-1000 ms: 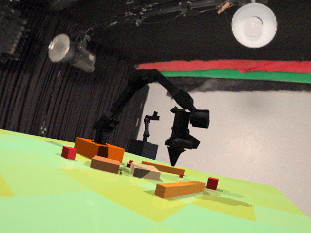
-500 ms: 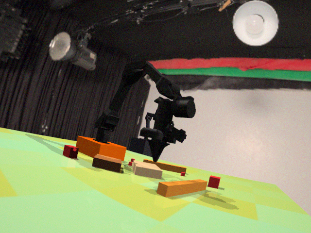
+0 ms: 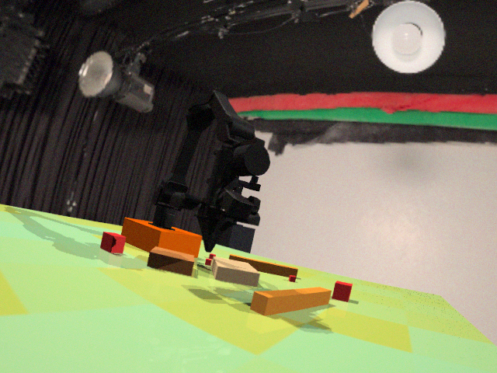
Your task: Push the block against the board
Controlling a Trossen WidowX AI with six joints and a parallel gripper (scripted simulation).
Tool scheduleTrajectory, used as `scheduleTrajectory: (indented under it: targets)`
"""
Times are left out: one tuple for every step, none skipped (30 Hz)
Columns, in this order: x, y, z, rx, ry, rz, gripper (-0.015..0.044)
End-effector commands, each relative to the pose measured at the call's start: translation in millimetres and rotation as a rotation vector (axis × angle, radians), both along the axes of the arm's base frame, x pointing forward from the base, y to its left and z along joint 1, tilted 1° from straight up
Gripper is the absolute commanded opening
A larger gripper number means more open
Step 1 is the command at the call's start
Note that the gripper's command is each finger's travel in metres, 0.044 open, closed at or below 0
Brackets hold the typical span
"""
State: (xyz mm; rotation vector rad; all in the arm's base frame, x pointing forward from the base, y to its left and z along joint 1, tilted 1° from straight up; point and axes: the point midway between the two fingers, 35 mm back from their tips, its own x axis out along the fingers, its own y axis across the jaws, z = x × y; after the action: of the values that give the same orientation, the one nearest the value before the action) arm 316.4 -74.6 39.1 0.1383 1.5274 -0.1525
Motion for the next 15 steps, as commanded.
scheduleTrajectory:
  targets:
    - [-15.8,-15.0,-3.4,0.001,0.014,-0.124,0.0000]
    - [-19.1,-19.0,-3.6,0.002,0.014,-0.156,0.0000]
    - [-22.1,-22.8,-3.7,0.004,0.012,-0.189,0.0000]
    - [-25.1,-26.5,-3.8,0.005,0.010,-0.221,0.0000]
    - [-28.1,-30.2,-3.9,0.007,0.009,-0.254,0.0000]
    - [-31.2,-33.8,-4.0,0.008,0.007,-0.287,0.0000]
    - [-34.3,-37.3,-4.1,0.010,0.005,-0.320,0.0000]
    - [-37.5,-40.7,-4.2,0.011,0.004,-0.352,0.0000]
    - [-40.8,-44.1,-4.4,0.012,0.002,-0.385,0.0000]
    - [-44.0,-47.4,-4.5,0.014,0.000,-0.418,0.0000]
    - [-46.6,-50.0,-4.7,0.015,-0.001,-0.443,0.0000]
    - [-48.2,-51.5,-4.7,0.016,-0.002,-0.459,0.0000]
    - [-48.2,-51.5,-4.7,0.016,-0.002,-0.459,0.0000]
    - [-48.2,-51.5,-4.7,0.016,-0.002,-0.459,0.0000]
    - [-48.2,-51.5,-4.7,0.016,-0.002,-0.459,0.0000]
